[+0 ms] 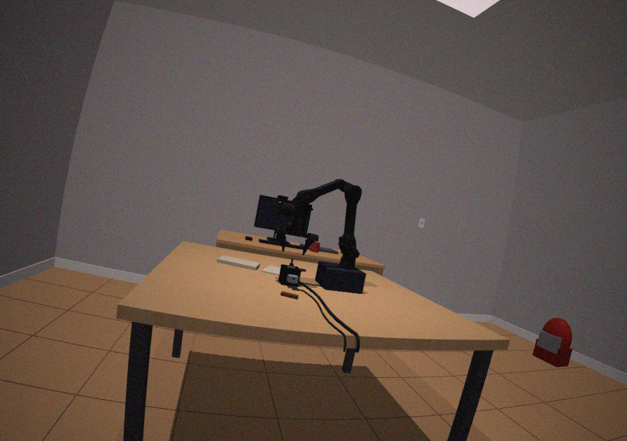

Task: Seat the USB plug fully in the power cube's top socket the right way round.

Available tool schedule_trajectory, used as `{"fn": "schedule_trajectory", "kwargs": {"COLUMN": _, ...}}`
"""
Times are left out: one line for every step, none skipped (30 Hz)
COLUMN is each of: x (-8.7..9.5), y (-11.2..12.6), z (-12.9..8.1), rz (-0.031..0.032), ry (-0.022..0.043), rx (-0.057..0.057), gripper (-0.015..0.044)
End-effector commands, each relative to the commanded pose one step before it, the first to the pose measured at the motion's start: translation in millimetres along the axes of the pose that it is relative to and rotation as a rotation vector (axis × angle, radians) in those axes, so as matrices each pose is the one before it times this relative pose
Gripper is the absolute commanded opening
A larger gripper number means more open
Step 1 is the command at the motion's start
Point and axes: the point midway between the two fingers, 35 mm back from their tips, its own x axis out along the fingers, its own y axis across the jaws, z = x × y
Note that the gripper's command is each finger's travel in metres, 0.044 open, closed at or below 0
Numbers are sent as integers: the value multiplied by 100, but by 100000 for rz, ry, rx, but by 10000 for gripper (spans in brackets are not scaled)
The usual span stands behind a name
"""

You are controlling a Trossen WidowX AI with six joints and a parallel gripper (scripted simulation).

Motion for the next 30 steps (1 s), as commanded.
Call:
{"fn": "schedule_trajectory", "kwargs": {"x": 106, "y": -131, "z": -5, "rz": -1543, "ry": -1584, "rx": 142, "gripper": 440}}
{"fn": "schedule_trajectory", "kwargs": {"x": -8, "y": 4, "z": 2, "rz": 0, "ry": 0, "rx": 0, "gripper": 440}}
{"fn": "schedule_trajectory", "kwargs": {"x": 13, "y": 0, "z": 0, "rz": 0, "ry": 0, "rx": 0, "gripper": 440}}
{"fn": "schedule_trajectory", "kwargs": {"x": 24, "y": 0, "z": 0, "rz": 0, "ry": 0, "rx": 0, "gripper": 440}}
{"fn": "schedule_trajectory", "kwargs": {"x": 40, "y": 0, "z": 0, "rz": 0, "ry": 0, "rx": 0, "gripper": 440}}
{"fn": "schedule_trajectory", "kwargs": {"x": 47, "y": 0, "z": 0, "rz": 0, "ry": 0, "rx": 0, "gripper": 440}}
{"fn": "schedule_trajectory", "kwargs": {"x": 57, "y": 0, "z": 0, "rz": 0, "ry": 0, "rx": 0, "gripper": 440}}
{"fn": "schedule_trajectory", "kwargs": {"x": 71, "y": 0, "z": 0, "rz": 0, "ry": 0, "rx": 0, "gripper": 440}}
{"fn": "schedule_trajectory", "kwargs": {"x": 85, "y": 0, "z": 0, "rz": 0, "ry": 0, "rx": 0, "gripper": 440}}
{"fn": "schedule_trajectory", "kwargs": {"x": 98, "y": 0, "z": 0, "rz": 0, "ry": 0, "rx": 0, "gripper": 440}}
{"fn": "schedule_trajectory", "kwargs": {"x": 104, "y": 0, "z": 0, "rz": 0, "ry": 0, "rx": 0, "gripper": 440}}
{"fn": "schedule_trajectory", "kwargs": {"x": 105, "y": 1, "z": 0, "rz": 0, "ry": 0, "rx": 0, "gripper": 440}}
{"fn": "schedule_trajectory", "kwargs": {"x": 104, "y": 1, "z": 1, "rz": 0, "ry": 0, "rx": 0, "gripper": 440}}
{"fn": "schedule_trajectory", "kwargs": {"x": 103, "y": 1, "z": 1, "rz": 0, "ry": 0, "rx": 0, "gripper": 440}}
{"fn": "schedule_trajectory", "kwargs": {"x": 103, "y": 2, "z": 1, "rz": 0, "ry": 0, "rx": 0, "gripper": 440}}
{"fn": "schedule_trajectory", "kwargs": {"x": 102, "y": 2, "z": 1, "rz": 0, "ry": 0, "rx": 0, "gripper": 440}}
{"fn": "schedule_trajectory", "kwargs": {"x": 102, "y": 2, "z": 1, "rz": 0, "ry": 0, "rx": 0, "gripper": 440}}
{"fn": "schedule_trajectory", "kwargs": {"x": 101, "y": 3, "z": 4, "rz": 0, "ry": 0, "rx": 0, "gripper": 440}}
{"fn": "schedule_trajectory", "kwargs": {"x": 101, "y": 3, "z": 3, "rz": 0, "ry": 0, "rx": 0, "gripper": 440}}
{"fn": "schedule_trajectory", "kwargs": {"x": 101, "y": 4, "z": 1, "rz": 0, "ry": 0, "rx": 0, "gripper": 440}}
{"fn": "schedule_trajectory", "kwargs": {"x": 101, "y": 3, "z": 1, "rz": 0, "ry": 0, "rx": 0, "gripper": 440}}
{"fn": "schedule_trajectory", "kwargs": {"x": 101, "y": 2, "z": 1, "rz": 0, "ry": 0, "rx": 0, "gripper": 440}}
{"fn": "schedule_trajectory", "kwargs": {"x": 101, "y": 2, "z": 1, "rz": 0, "ry": 0, "rx": 0, "gripper": 440}}
{"fn": "schedule_trajectory", "kwargs": {"x": 101, "y": 1, "z": 1, "rz": 0, "ry": 0, "rx": 0, "gripper": 440}}
{"fn": "schedule_trajectory", "kwargs": {"x": 101, "y": 1, "z": 0, "rz": 0, "ry": 0, "rx": 0, "gripper": 440}}
{"fn": "schedule_trajectory", "kwargs": {"x": 101, "y": 0, "z": 0, "rz": 0, "ry": 0, "rx": 0, "gripper": 440}}
{"fn": "schedule_trajectory", "kwargs": {"x": 101, "y": 0, "z": 0, "rz": 0, "ry": 0, "rx": 0, "gripper": 440}}
{"fn": "schedule_trajectory", "kwargs": {"x": 101, "y": 0, "z": 0, "rz": 0, "ry": 0, "rx": 0, "gripper": 440}}
{"fn": "schedule_trajectory", "kwargs": {"x": 100, "y": 0, "z": 0, "rz": 0, "ry": 0, "rx": 0, "gripper": 440}}
{"fn": "schedule_trajectory", "kwargs": {"x": 100, "y": 0, "z": 0, "rz": 0, "ry": 0, "rx": 0, "gripper": 440}}
